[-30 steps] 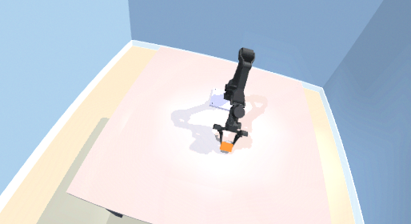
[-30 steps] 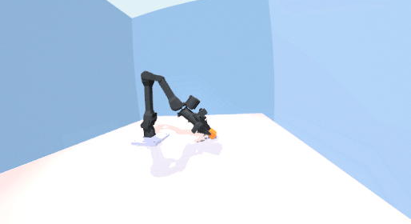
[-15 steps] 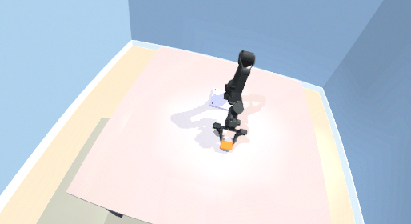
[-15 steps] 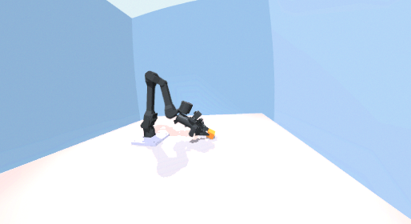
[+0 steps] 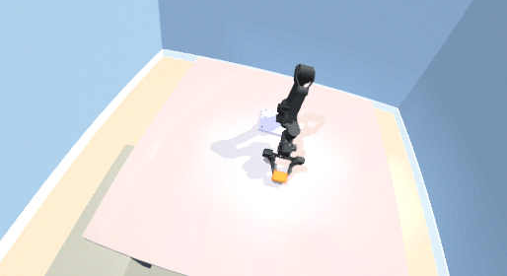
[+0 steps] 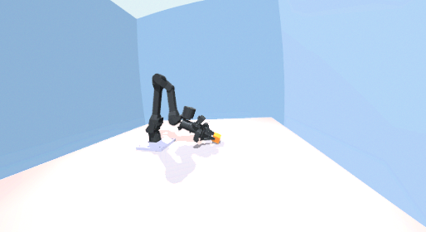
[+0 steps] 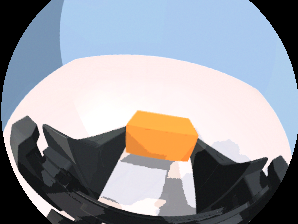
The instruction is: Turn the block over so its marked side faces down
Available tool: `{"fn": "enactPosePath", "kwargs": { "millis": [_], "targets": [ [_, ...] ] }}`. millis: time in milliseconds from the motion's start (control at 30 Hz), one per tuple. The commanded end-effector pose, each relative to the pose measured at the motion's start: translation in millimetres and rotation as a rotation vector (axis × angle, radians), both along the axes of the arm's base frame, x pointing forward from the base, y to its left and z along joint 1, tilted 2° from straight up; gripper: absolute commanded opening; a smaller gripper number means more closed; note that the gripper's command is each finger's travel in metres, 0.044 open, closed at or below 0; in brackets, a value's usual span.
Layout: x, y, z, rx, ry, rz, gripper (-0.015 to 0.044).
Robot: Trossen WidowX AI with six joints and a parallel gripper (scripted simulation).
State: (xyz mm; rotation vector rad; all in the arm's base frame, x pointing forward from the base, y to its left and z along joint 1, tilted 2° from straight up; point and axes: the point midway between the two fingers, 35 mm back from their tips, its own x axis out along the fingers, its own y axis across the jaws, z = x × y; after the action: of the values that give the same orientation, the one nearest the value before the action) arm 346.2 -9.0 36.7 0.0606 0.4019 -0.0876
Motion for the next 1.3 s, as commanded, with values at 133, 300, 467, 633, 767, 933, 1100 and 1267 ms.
{"fn": "enactPosePath", "kwargs": {
  "millis": [133, 300, 467, 633, 767, 933, 1100, 1267],
  "targets": [
    [-1.0, -0.8, -0.2, 0.0, -0.002, -0.007, 0.0],
    [-1.0, -0.8, -0.2, 0.0, -0.002, -0.007, 0.0105],
    [-1.0, -0.8, -0.2, 0.0, -0.002, -0.007, 0.0236],
    [-1.0, -0.8, -0.2, 0.0, -0.002, -0.007, 0.0368],
    [-1.0, -0.8, -0.2, 0.0, -0.002, -0.007, 0.044],
    [-1.0, -0.8, -0.2, 0.0, -0.002, -0.007, 0.044],
    [-1.0, -0.8, -0.2, 0.0, -0.002, -0.007, 0.044],
    [-1.0, -0.8, -0.2, 0.0, -0.002, -0.007, 0.044]
  ]
}}
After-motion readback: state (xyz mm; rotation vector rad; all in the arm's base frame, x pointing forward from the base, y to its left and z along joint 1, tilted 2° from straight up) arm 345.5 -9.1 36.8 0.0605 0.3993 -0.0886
